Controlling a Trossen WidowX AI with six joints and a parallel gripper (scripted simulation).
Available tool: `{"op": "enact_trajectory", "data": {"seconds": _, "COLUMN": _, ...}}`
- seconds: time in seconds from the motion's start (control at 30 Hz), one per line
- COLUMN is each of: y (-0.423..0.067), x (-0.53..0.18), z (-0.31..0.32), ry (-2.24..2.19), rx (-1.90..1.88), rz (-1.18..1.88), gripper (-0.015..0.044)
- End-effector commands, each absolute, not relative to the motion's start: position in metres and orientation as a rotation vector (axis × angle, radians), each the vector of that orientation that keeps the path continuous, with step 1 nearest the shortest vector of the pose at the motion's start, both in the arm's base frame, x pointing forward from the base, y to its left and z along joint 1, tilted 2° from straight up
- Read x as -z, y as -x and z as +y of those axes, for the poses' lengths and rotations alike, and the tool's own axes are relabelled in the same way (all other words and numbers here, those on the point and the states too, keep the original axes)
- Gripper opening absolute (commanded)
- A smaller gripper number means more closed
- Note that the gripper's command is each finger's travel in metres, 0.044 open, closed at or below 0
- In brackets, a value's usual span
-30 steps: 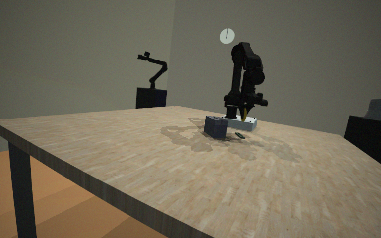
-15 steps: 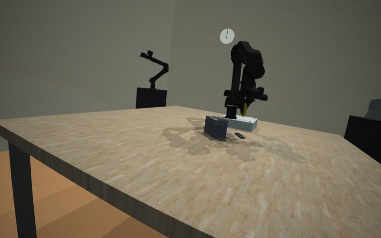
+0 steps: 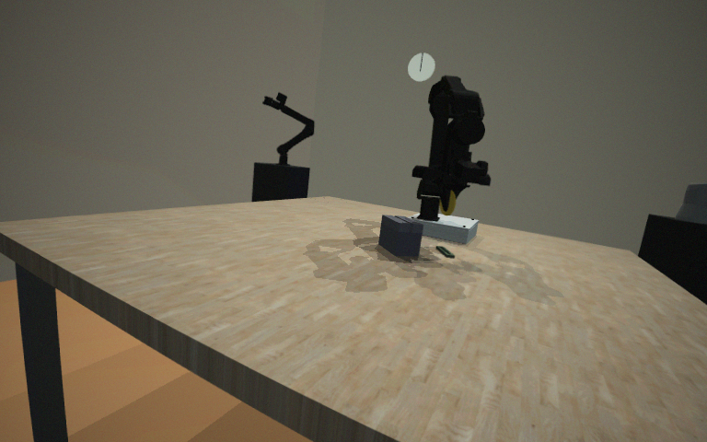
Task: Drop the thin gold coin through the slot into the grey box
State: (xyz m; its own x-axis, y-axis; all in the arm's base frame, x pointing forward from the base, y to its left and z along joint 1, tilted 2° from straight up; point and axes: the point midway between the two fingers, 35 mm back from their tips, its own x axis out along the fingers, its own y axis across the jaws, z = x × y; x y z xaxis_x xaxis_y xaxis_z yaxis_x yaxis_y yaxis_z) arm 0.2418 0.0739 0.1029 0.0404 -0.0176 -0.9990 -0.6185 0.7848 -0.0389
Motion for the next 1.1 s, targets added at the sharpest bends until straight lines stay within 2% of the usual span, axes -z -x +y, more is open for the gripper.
{"op": "enact_trajectory", "data": {"seconds": 0.0, "y": -0.250, "x": -0.106, "z": 0.068, "ry": 0.550, "rx": -0.494, "rz": 1.461, "gripper": 0.0000}}
{"op": "enact_trajectory", "data": {"seconds": 1.07, "y": -0.293, "x": -0.110, "z": 0.004, "ry": 0.545, "rx": -0.484, "rz": 1.465, "gripper": 0.0000}}
